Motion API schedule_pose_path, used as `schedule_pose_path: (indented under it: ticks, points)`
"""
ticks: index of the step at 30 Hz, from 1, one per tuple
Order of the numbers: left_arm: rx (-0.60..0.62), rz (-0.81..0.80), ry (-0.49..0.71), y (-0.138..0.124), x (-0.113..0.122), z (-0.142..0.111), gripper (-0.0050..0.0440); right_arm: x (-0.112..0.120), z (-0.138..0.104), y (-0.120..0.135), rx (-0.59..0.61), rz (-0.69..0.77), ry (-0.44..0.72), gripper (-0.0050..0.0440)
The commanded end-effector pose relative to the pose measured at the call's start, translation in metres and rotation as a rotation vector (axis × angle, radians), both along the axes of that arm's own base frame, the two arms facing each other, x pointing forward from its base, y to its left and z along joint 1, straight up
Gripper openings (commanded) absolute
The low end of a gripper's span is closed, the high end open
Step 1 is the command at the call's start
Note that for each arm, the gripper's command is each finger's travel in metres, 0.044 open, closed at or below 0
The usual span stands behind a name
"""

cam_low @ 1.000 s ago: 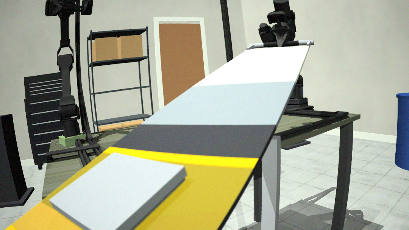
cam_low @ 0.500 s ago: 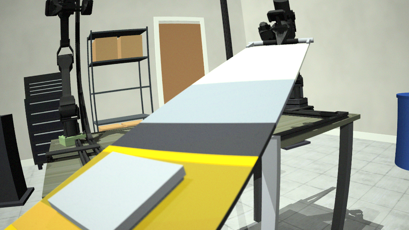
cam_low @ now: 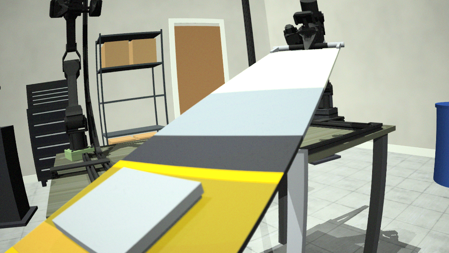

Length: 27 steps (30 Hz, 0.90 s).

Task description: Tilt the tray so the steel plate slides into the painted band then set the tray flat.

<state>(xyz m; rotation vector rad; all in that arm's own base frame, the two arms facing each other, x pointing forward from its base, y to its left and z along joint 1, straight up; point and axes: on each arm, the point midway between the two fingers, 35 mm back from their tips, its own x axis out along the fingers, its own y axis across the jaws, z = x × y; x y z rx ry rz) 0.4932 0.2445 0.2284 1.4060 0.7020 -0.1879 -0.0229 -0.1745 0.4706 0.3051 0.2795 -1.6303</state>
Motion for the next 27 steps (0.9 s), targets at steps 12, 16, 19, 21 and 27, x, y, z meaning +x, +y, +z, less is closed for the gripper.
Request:
schedule_pose_path:
  ticks: [12, 16, 19, 21, 27]
  points:
    - [0.006, 0.002, -0.009, 0.0, -0.0014, 0.0056, 0.0, 0.0002, 0.0, 0.0001, 0.0, 0.002, 0.001, 0.044]
    - [0.007, 0.002, -0.013, 0.0002, -0.0007, 0.0078, 0.0, 0.0002, 0.0, 0.0001, 0.0, 0.002, 0.001, 0.044]
    - [0.01, 0.002, -0.02, 0.0004, -0.0001, 0.0101, 0.0, 0.0002, 0.0, 0.0001, 0.0, 0.002, 0.001, 0.044]
    - [0.011, 0.002, -0.024, 0.0006, 0.0003, 0.0116, 0.0, 0.0002, 0.0, 0.0001, 0.0, 0.002, 0.001, 0.044]
    - [0.015, 0.002, -0.033, 0.0009, 0.0012, 0.0146, 0.0, 0.0002, 0.0, 0.0001, 0.0, 0.002, 0.001, 0.044]
